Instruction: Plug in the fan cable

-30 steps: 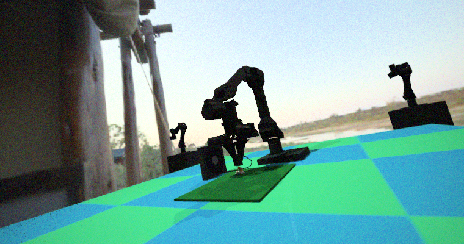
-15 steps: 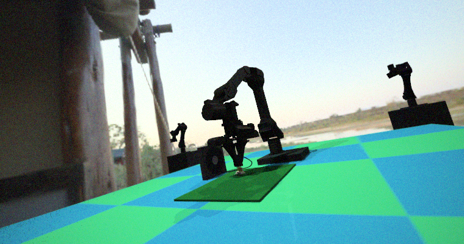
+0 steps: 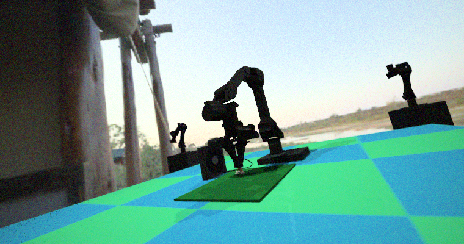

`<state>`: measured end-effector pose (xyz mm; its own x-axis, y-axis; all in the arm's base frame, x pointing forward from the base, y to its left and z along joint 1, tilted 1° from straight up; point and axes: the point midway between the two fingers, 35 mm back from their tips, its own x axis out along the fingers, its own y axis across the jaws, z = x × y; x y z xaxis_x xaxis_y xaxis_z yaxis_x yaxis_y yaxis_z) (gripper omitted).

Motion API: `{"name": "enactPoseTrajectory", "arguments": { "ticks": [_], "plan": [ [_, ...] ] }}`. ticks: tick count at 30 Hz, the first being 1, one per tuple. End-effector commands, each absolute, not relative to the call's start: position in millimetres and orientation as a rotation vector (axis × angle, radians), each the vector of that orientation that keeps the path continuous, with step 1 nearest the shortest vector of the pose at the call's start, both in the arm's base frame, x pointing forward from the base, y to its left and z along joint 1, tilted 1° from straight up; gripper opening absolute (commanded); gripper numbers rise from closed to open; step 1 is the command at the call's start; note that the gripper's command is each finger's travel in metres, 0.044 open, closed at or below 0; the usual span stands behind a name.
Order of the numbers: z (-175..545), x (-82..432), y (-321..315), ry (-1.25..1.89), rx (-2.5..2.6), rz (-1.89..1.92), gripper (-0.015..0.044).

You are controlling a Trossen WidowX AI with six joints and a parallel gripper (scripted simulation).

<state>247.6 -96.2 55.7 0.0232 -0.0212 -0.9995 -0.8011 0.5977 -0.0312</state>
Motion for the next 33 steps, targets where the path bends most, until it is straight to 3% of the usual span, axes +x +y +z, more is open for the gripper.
{"name": "enactPoseTrajectory", "arguments": {
  "ticks": [1,33],
  "plan": [
    [54.6,247.3,-96.9,1.440,-0.746,0.694,0.0000],
    [38.5,247.6,-97.4,1.440,-0.746,0.694,0.0000]
  ]
}}
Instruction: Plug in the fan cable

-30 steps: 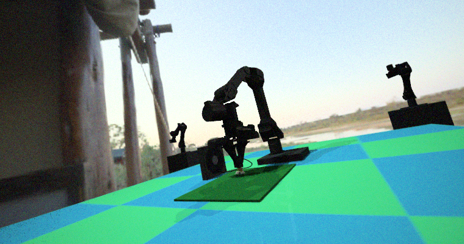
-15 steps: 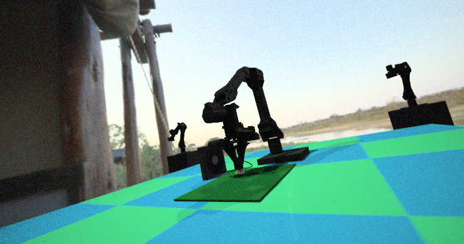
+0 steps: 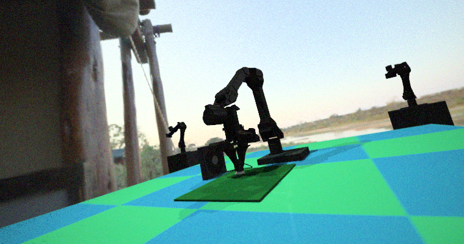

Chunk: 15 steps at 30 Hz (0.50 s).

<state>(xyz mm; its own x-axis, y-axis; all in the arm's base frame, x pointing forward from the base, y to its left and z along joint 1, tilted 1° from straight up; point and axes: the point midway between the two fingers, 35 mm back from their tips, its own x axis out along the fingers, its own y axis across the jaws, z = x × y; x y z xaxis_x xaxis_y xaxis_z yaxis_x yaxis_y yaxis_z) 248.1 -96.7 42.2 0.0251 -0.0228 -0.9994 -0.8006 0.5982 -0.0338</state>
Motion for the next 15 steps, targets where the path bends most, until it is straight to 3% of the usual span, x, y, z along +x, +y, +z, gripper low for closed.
{"name": "enactPoseTrajectory", "arguments": {
  "ticks": [1,4,14,15],
  "plan": [
    [38.1,247.6,-97.4,1.440,-0.746,0.694,0.0000],
    [36.6,247.6,-97.5,1.440,-0.746,0.694,0.0000],
    [40.3,248.0,-96.8,1.435,-0.749,0.698,0.0260],
    [40.3,248.0,-96.8,1.435,-0.749,0.698,0.0260]
  ]
}}
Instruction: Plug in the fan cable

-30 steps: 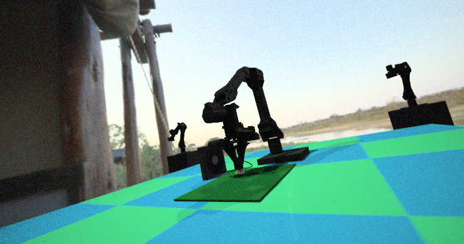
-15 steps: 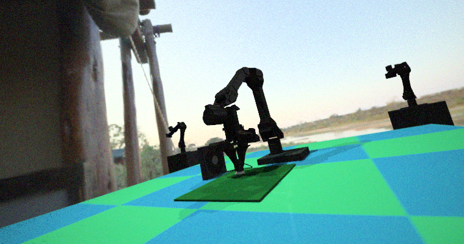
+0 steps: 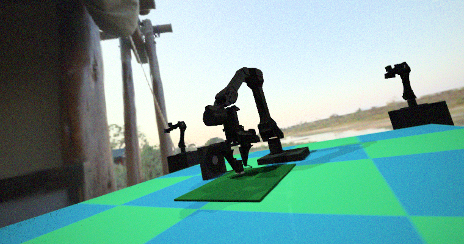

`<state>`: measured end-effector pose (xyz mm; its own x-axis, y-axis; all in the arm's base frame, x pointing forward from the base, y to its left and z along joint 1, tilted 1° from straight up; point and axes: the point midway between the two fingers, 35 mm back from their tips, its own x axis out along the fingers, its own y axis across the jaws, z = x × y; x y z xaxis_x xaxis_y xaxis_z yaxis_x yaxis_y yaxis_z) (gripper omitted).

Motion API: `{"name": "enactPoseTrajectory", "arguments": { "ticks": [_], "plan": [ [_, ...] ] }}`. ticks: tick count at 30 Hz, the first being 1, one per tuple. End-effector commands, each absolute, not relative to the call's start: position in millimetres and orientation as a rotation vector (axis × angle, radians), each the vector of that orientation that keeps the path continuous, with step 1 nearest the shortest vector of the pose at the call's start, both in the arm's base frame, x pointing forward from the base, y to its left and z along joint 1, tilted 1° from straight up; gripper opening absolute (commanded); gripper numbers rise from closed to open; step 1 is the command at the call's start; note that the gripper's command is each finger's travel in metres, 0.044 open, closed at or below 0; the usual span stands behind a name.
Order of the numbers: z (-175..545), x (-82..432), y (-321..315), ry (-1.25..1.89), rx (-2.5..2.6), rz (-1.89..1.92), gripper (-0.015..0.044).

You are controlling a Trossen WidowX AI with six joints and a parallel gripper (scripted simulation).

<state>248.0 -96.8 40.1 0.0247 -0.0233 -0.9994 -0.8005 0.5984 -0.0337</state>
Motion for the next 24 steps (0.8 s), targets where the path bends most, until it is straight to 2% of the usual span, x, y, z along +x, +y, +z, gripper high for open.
{"name": "enactPoseTrajectory", "arguments": {
  "ticks": [1,7,13,20,24],
  "plan": [
    [40.3,248.0,-96.8,1.435,-0.749,0.698,0.0260],
    [93.0,247.3,-95.6,1.440,-0.747,0.694,0.0260],
    [95.4,248.7,-93.9,1.440,-0.746,0.694,0.0260],
    [96.1,304.1,-16.2,1.432,-0.742,0.697,0.0260],
    [95.5,313.4,5.7,1.430,-0.740,0.698,0.0260]
  ]
}}
